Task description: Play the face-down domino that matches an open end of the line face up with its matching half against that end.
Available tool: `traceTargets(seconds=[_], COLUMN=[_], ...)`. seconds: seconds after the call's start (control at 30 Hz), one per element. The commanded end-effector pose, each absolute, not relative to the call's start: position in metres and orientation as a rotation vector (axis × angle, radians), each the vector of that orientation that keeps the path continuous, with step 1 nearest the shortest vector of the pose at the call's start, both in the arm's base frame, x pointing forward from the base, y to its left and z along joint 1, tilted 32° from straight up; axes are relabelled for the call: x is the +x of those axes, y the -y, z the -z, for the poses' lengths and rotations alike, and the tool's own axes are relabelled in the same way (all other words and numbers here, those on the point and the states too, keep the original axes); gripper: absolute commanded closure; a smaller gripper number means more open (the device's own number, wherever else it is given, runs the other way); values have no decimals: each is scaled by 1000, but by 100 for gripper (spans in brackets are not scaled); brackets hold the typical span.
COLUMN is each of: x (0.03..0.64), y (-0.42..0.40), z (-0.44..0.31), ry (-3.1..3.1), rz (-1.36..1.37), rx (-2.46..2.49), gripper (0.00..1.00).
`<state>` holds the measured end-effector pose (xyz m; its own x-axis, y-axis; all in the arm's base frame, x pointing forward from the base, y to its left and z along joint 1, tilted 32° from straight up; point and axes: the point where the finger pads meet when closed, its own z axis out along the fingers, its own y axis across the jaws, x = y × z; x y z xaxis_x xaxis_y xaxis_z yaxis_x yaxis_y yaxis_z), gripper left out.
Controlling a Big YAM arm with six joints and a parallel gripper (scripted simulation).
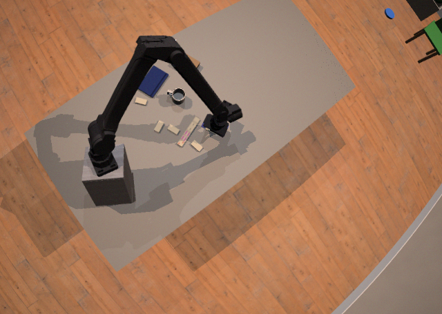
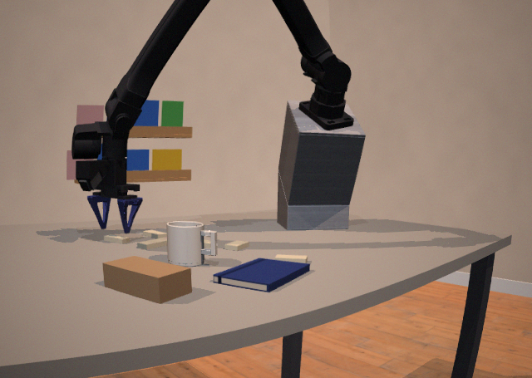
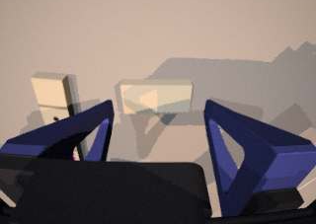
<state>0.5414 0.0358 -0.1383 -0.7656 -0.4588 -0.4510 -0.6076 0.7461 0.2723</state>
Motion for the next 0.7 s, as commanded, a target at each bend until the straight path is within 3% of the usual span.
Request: traceTargets(seconds=[0.0,0.67], x=[551,545], y=[-38,-35], z=[134,135], ry=[-2571,-2581], rz=[-563,-573], rx=[-820,-820], gripper=[28,28])
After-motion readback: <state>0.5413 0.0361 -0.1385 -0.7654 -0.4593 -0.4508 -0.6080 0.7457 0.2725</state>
